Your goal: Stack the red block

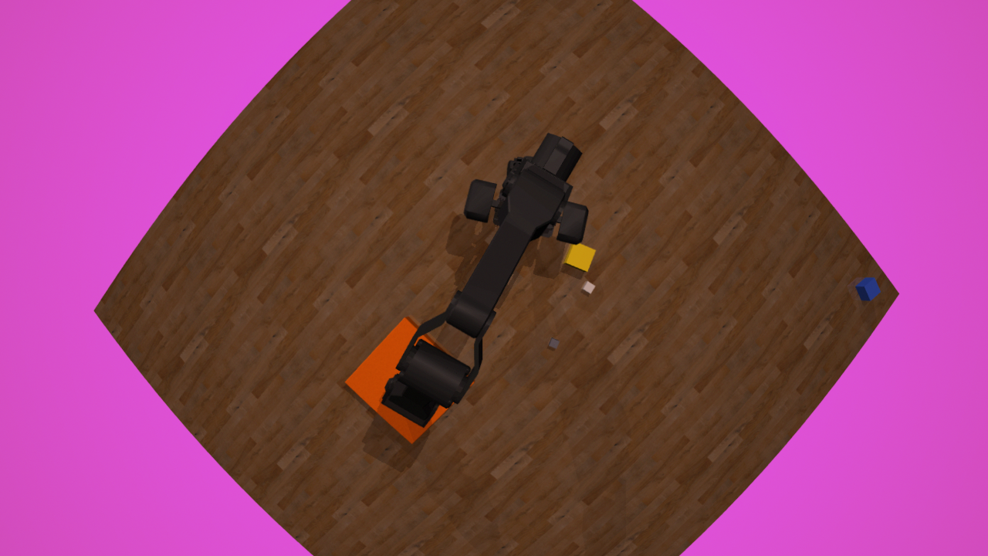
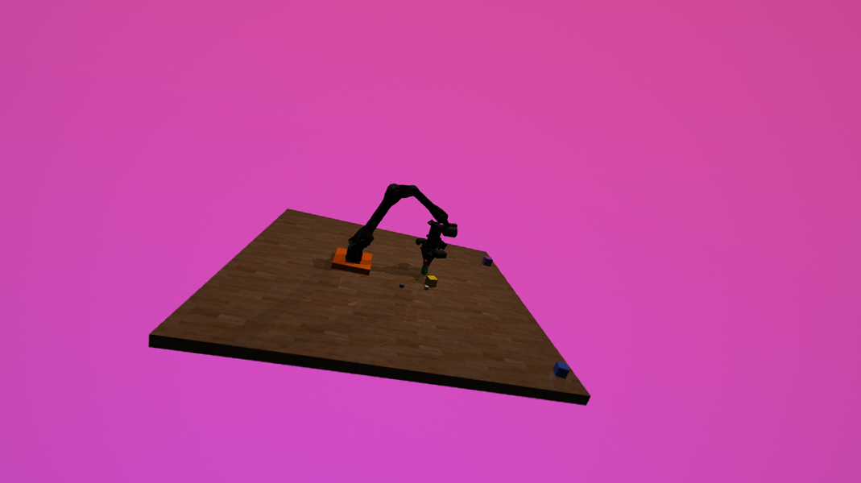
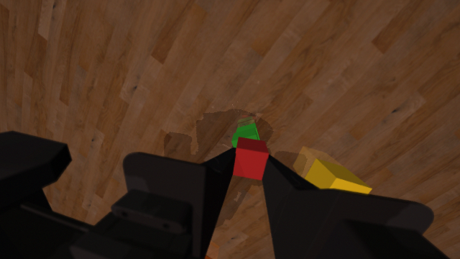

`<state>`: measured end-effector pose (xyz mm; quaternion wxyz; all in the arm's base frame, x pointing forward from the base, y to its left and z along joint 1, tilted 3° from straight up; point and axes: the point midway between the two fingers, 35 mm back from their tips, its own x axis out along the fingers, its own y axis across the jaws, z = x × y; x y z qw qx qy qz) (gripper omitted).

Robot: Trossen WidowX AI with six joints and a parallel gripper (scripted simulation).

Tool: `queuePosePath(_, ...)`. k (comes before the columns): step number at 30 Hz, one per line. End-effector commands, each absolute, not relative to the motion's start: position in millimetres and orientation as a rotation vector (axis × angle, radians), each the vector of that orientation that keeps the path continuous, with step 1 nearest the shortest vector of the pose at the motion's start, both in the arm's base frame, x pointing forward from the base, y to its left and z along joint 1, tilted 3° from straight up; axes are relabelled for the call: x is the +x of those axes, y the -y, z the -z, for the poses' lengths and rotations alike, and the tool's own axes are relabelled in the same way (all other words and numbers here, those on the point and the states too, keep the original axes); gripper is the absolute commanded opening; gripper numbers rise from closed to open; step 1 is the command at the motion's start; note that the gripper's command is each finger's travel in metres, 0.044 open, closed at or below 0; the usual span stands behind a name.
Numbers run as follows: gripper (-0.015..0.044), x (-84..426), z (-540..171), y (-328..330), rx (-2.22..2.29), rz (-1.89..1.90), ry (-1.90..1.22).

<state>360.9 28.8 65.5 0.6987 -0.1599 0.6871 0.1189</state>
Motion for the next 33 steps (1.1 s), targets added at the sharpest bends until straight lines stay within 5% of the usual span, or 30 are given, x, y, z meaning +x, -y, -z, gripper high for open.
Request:
queuePosePath(1,0.0,360.9,-64.9,-29.5,-0.351,-0.268,-1.531)
queuePosePath(22,0.0,361.0,-68.5,-29.9,-0.351,-0.268,-1.531)
queuePosePath(33,0.0289,361.1,-65.3,-28.8,-0.356,-0.265,-1.531)
